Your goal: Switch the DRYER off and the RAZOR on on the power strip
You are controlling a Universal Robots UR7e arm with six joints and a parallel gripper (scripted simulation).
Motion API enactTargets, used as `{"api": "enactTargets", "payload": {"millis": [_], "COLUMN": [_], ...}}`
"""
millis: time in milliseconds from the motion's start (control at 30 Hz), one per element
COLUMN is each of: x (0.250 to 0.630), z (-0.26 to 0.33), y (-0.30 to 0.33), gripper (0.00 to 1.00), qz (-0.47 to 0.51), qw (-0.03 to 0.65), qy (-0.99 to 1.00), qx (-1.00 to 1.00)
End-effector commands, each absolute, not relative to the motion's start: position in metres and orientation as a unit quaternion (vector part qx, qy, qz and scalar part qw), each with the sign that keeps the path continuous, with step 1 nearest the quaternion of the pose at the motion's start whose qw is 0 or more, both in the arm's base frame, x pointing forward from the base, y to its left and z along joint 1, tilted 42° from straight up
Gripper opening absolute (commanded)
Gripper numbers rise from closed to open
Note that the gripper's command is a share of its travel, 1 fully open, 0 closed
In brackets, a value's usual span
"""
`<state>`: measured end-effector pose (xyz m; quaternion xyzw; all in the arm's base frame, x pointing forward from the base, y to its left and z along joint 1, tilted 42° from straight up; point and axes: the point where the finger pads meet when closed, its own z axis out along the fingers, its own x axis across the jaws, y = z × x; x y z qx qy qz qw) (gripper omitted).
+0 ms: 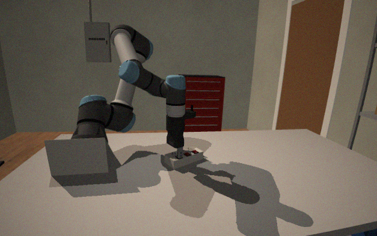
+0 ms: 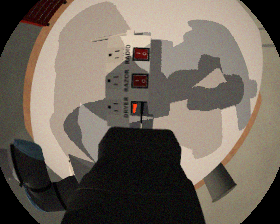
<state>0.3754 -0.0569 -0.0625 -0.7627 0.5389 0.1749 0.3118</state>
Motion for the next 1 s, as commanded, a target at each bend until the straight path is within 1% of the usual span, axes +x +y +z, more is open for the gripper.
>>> {"api": "enactTargets", "payload": {"millis": [0, 567, 967], "x": [0.375, 0.375, 0.373], "z": [-0.063, -0.06, -0.037], "y": [-0.056, -0.058, -0.079], "gripper": [0.0, 0.0, 0.0], "qz": [0.176, 0.176, 0.176], "qw": [0.313, 0.313, 0.313], "qy": [0.539, 0.539, 0.539], "qx": [-0.762, -0.762, -0.762]}}
